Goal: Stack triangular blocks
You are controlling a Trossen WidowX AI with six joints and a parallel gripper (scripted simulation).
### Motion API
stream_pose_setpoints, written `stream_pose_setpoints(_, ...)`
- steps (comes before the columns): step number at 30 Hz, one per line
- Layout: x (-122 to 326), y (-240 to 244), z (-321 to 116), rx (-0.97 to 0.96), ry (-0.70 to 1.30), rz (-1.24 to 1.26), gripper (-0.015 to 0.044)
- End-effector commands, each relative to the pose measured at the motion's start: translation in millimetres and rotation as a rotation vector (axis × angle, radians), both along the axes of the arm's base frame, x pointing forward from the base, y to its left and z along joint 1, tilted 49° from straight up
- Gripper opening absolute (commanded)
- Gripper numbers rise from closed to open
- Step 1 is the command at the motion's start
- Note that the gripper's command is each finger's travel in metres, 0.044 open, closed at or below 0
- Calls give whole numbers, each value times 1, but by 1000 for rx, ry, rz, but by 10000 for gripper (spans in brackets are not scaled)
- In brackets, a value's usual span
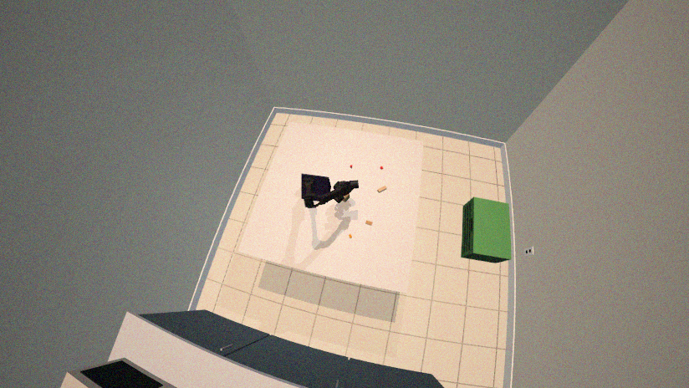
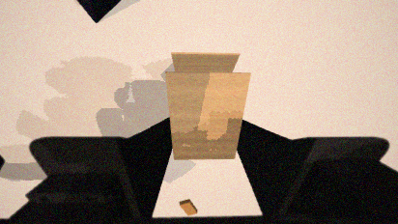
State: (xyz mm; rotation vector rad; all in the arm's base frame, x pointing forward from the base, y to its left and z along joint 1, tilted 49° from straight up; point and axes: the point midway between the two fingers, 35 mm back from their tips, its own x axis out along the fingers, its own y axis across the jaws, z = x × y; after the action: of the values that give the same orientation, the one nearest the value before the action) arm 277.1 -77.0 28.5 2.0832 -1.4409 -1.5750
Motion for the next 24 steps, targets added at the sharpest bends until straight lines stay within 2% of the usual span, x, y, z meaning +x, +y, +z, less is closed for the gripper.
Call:
stream_pose_setpoints(1,1,0,1,-4,0,6,0)
stream_pose_setpoints(24,-2,-7,-8,-5,0,8,0)
